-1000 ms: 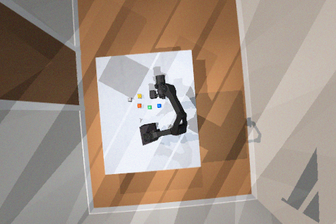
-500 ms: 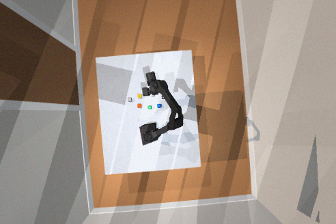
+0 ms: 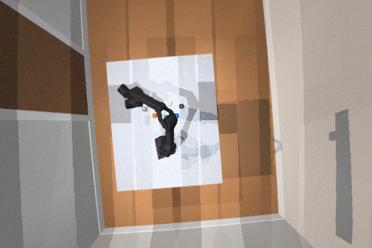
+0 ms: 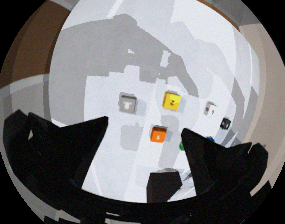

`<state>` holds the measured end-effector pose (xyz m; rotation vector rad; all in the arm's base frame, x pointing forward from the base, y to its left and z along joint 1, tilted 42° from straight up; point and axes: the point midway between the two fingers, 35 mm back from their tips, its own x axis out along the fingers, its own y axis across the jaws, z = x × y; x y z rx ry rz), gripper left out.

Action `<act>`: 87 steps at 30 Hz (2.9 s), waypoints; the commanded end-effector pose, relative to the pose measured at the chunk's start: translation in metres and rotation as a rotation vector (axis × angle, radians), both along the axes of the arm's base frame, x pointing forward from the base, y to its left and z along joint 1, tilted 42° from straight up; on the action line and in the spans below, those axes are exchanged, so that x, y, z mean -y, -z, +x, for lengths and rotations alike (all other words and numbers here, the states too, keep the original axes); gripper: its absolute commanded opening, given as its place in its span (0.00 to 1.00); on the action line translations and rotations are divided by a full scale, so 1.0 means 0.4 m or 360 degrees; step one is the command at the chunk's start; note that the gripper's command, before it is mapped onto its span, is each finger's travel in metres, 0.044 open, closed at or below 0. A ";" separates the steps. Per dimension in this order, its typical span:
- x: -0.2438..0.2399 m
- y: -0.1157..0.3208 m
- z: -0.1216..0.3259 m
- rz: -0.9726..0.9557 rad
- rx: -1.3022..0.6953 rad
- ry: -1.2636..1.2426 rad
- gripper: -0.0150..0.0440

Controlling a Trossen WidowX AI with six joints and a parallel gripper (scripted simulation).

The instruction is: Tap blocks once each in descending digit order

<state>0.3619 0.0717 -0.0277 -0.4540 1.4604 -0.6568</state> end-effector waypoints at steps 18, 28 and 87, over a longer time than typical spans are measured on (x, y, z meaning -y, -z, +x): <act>0.070 0.214 -0.023 -0.0018 0.0014 0.0015 0.44; 0.070 0.214 -0.023 -0.0018 0.0014 0.0015 0.29; 0.105 -0.106 0.016 0.0034 0.0007 0.0005 0.29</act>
